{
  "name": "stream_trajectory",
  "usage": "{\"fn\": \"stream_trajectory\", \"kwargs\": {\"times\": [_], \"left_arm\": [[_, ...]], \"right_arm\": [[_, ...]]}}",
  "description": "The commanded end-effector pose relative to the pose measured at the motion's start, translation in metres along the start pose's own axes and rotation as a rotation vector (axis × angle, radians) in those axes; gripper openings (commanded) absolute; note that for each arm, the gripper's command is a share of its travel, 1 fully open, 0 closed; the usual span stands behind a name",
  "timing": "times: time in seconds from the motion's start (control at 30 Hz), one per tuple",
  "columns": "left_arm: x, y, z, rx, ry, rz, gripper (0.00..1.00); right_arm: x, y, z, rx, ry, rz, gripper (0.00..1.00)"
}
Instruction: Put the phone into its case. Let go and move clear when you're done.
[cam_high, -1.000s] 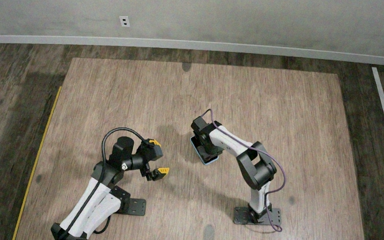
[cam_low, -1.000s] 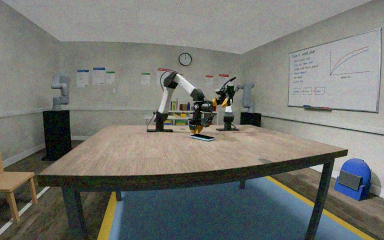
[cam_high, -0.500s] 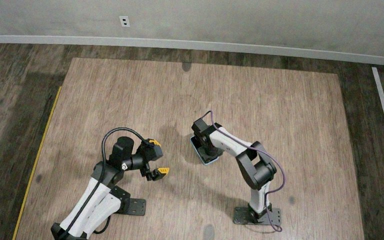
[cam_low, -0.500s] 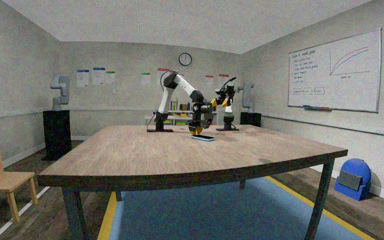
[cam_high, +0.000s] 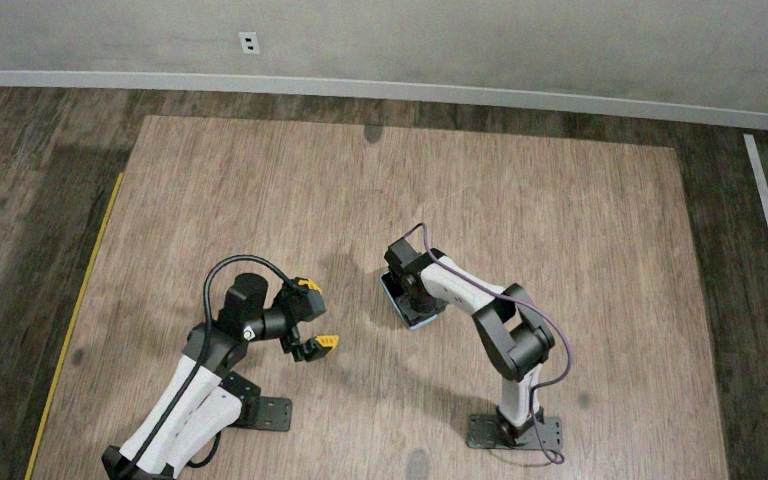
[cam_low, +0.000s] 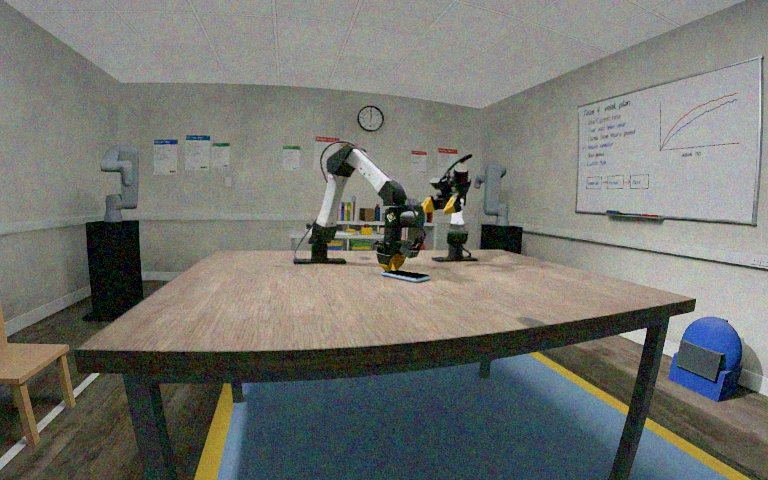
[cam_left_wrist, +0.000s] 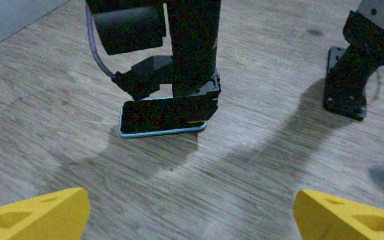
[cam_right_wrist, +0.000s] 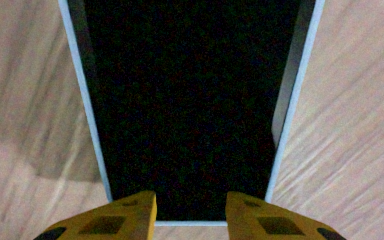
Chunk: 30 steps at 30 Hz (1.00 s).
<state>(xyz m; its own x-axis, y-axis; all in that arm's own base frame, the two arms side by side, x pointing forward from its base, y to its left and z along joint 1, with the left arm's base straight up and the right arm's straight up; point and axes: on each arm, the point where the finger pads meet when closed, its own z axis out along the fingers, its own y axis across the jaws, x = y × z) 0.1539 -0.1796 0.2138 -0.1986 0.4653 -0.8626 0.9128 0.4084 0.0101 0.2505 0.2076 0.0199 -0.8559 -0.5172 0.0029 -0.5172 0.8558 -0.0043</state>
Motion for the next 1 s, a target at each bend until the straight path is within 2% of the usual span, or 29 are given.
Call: {"fn": "stream_trajectory", "kwargs": {"times": [0.0, 0.47, 0.57, 0.7, 0.97], "left_arm": [[-0.004, 0.0, -0.001, 0.001, -0.013, 0.003, 1.0], [-0.004, 0.0, -0.001, 0.001, -0.013, 0.003, 1.0], [-0.004, 0.0, -0.001, 0.001, -0.013, 0.003, 1.0], [-0.004, 0.0, -0.001, 0.001, -0.013, 0.003, 1.0], [-0.002, -0.003, 0.0, 0.022, -0.01, 0.02, 1.0]], "right_arm": [[-0.001, 0.0, 0.027, -0.003, 0.009, -0.001, 0.36], [-0.001, 0.0, 0.043, -0.003, 0.009, -0.001, 0.36], [-0.007, 0.002, 0.019, -0.012, -0.005, 0.004, 0.36], [-0.006, 0.001, -0.016, 0.008, 0.035, 0.011, 0.36], [-0.005, 0.0, -0.015, 0.008, 0.055, 0.009, 0.36]]}}
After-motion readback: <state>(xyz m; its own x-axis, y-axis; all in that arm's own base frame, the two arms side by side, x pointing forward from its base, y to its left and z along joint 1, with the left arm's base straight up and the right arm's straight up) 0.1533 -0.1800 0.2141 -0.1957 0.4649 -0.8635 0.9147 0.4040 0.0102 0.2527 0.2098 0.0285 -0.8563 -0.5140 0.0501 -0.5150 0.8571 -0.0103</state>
